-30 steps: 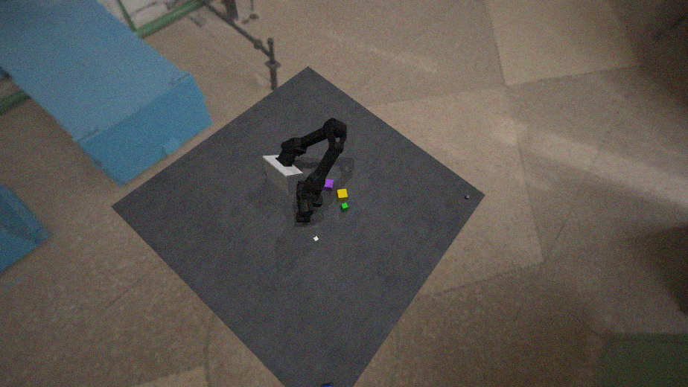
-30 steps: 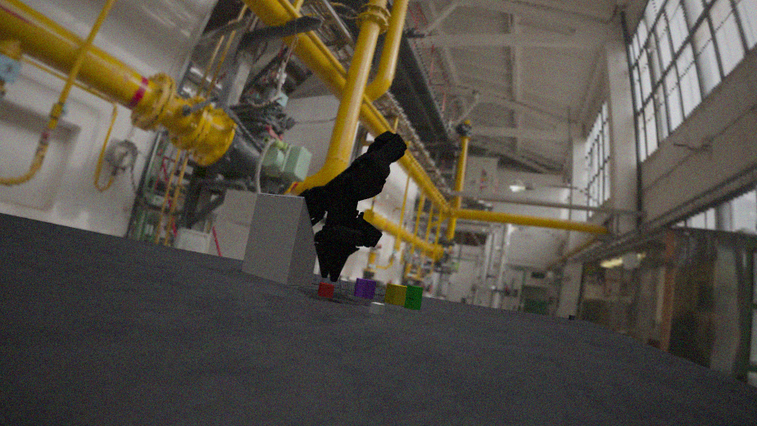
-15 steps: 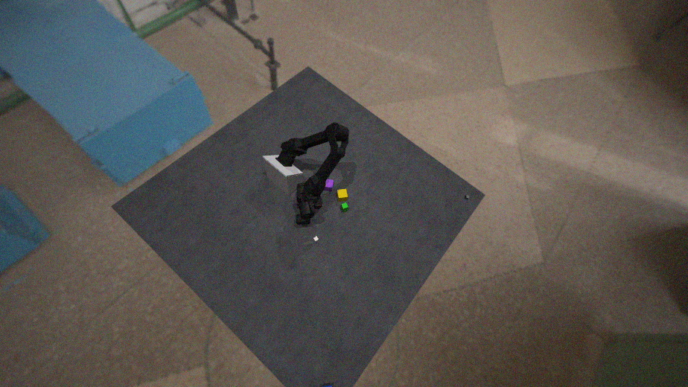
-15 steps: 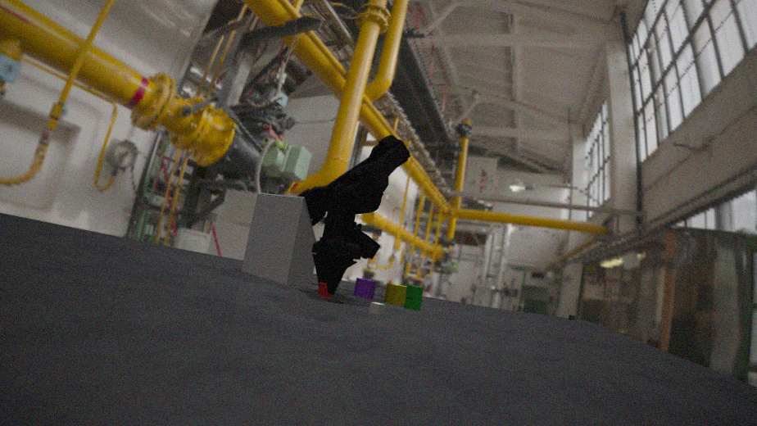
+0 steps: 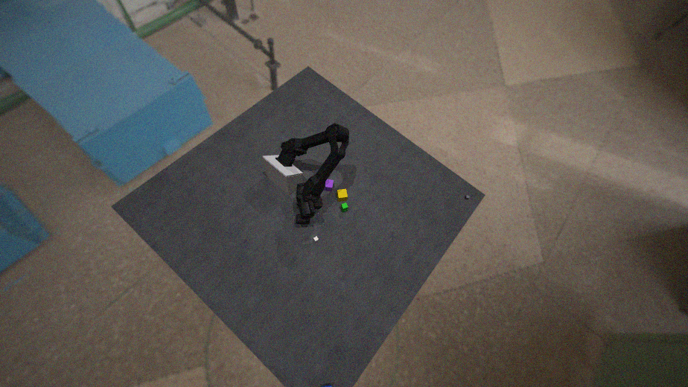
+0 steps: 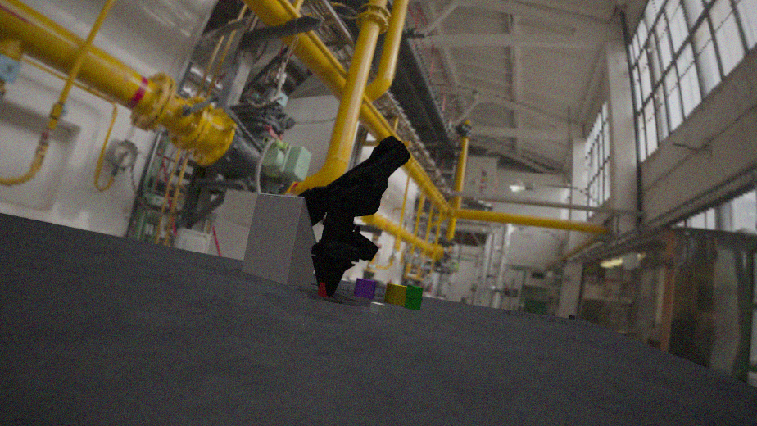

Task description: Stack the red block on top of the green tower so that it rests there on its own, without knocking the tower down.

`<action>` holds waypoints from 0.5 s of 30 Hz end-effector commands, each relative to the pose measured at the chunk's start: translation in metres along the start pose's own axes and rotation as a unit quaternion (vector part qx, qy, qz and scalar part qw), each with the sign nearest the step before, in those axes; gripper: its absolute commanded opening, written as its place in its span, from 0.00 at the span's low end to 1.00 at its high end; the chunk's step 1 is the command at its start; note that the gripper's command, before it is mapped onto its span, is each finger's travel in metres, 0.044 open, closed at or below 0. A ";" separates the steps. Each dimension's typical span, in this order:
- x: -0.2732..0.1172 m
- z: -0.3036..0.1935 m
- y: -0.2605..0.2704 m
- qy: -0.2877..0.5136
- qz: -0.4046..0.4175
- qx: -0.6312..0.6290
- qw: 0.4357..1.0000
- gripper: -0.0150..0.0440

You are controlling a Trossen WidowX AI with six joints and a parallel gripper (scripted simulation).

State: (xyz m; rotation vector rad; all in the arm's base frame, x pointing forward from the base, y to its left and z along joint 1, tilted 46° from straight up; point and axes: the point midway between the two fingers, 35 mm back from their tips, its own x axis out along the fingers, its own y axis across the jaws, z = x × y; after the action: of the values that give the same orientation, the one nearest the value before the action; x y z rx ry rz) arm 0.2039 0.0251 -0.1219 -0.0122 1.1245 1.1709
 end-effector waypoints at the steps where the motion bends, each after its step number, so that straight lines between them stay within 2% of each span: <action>1: 0.000 0.000 0.001 -0.002 0.001 0.002 1.000 0.96; 13: 0.000 0.000 0.001 -0.002 0.001 0.002 1.000 0.42; 15: 0.000 0.000 0.001 -0.002 0.001 0.002 1.000 0.40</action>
State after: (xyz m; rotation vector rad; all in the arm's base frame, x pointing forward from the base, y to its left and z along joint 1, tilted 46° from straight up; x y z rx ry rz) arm 0.2038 0.0250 -0.1219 -0.0122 1.1245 1.1707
